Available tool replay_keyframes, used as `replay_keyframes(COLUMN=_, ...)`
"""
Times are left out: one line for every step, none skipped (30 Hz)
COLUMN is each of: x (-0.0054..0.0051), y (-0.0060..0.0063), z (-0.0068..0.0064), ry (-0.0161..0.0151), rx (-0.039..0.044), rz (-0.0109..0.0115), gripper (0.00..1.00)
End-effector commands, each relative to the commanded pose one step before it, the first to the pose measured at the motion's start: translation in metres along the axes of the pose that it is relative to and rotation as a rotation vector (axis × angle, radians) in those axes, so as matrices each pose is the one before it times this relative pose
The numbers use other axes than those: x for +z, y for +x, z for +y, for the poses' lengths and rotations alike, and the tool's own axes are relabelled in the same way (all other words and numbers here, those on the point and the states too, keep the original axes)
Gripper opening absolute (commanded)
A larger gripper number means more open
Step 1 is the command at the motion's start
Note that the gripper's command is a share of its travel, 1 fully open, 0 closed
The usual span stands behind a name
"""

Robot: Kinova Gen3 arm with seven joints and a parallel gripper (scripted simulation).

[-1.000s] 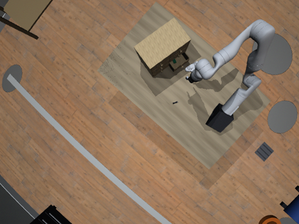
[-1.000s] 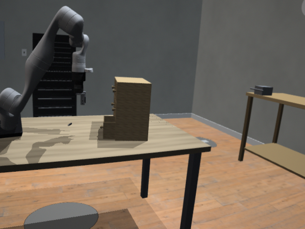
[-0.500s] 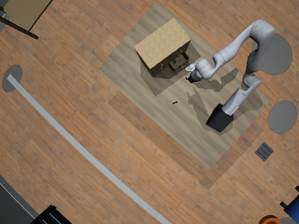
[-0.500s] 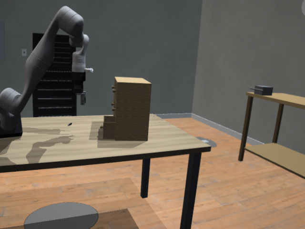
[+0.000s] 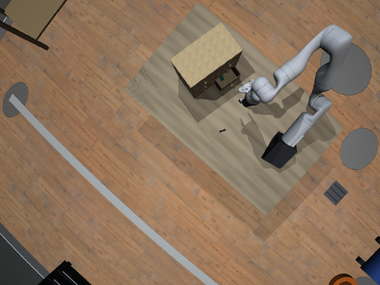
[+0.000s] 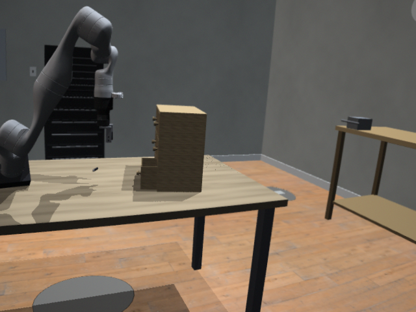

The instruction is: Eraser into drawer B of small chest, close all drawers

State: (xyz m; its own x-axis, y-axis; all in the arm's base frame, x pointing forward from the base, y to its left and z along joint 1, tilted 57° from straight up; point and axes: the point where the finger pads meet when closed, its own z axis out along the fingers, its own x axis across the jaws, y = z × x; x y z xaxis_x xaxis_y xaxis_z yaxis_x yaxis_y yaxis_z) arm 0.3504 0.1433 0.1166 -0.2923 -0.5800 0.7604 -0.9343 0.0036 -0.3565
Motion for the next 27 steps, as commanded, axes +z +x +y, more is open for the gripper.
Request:
replay_keyframes(x=-0.00768, y=0.00473, z=0.0131, ry=0.00294, rx=0.0009, rz=-0.00076, gripper=1.0)
replay_keyframes(x=-0.00193, y=0.00161, z=0.00515, ry=0.00005, rx=-0.00001, rz=-0.00007, gripper=1.0)
replay_keyframes(x=-0.002, y=0.00169, z=0.00535, ry=0.00007, rx=0.0, rz=-0.00005, gripper=1.0)
replay_keyframes(x=-0.00203, y=0.00174, z=0.00546, ry=0.00008, rx=0.0, rz=-0.00003, gripper=1.0)
replay_keyframes(x=-0.00207, y=0.00172, z=0.00551, ry=0.00004, rx=-0.00001, rz=-0.00008, gripper=1.0)
replay_keyframes(x=-0.00202, y=0.00172, z=0.00541, ry=0.00008, rx=0.0, rz=-0.00003, gripper=1.0)
replay_keyframes(x=-0.00197, y=0.00165, z=0.00525, ry=0.00005, rx=0.0, rz=-0.00006, gripper=1.0)
replay_keyframes(x=-0.00187, y=0.00157, z=0.00499, ry=0.00005, rx=0.0, rz=-0.00005, gripper=1.0)
replay_keyframes(x=-0.00173, y=0.00147, z=0.00463, ry=0.00006, rx=0.0, rz=-0.00003, gripper=1.0)
replay_keyframes(x=-0.00159, y=0.00132, z=0.00422, ry=0.00003, rx=0.0, rz=-0.00005, gripper=1.0)
replay_keyframes(x=-0.00139, y=0.00118, z=0.00372, ry=0.00004, rx=0.0, rz=-0.00003, gripper=1.0)
replay_keyframes(x=-0.00118, y=0.00101, z=0.00317, ry=0.00004, rx=0.0, rz=-0.00002, gripper=1.0)
replay_keyframes(x=-0.00099, y=0.00081, z=0.00262, ry=0.00001, rx=0.0, rz=-0.00005, gripper=1.0)
replay_keyframes(x=-0.00087, y=0.0005, z=0.002, ry=-0.00006, rx=0.00022, rz=-0.00035, gripper=1.0)
replay_keyframes(x=0.0, y=0.0, z=0.0, ry=0.0, rx=0.0, rz=0.0, gripper=1.0)
replay_keyframes(x=0.0, y=0.0, z=0.0, ry=0.0, rx=0.0, rz=0.0, gripper=1.0)
replay_keyframes(x=-0.0011, y=-0.00205, z=0.00162, ry=-0.00133, rx=0.00094, rz=-0.00146, gripper=1.0)
replay_keyframes(x=-0.00032, y=0.0003, z=0.001, ry=0.00001, rx=-0.0001, rz=0.00015, gripper=1.0)
replay_keyframes(x=-0.00014, y=0.00028, z=0.00055, ry=0.00007, rx=-0.00012, rz=0.00018, gripper=1.0)
replay_keyframes(x=0.0, y=0.00015, z=0.00024, ry=0.00006, rx=-0.00017, rz=0.00026, gripper=1.0)
replay_keyframes(x=0.00003, y=0.00001, z=0.00006, ry=0.00001, rx=-0.00009, rz=0.00014, gripper=1.0)
replay_keyframes(x=0.00004, y=0.0, z=0.00002, ry=0.00006, rx=-0.00008, rz=0.00012, gripper=1.0)
replay_keyframes(x=0.00012, y=0.00007, z=0.00002, ry=0.0004, rx=-0.00018, rz=0.00028, gripper=1.0)
replay_keyframes(x=0.00027, y=0.00019, z=0.00003, ry=0.00104, rx=-0.00039, rz=0.00061, gripper=1.0)
replay_keyframes(x=0.00045, y=0.00028, z=0.00003, ry=0.00193, rx=-0.00062, rz=0.00097, gripper=1.0)
replay_keyframes(x=0.00057, y=0.00037, z=-0.00002, ry=0.00303, rx=-0.00069, rz=0.00109, gripper=1.0)
replay_keyframes(x=0.0007, y=0.00045, z=-0.0001, ry=0.00432, rx=-0.00073, rz=0.00115, gripper=1.0)
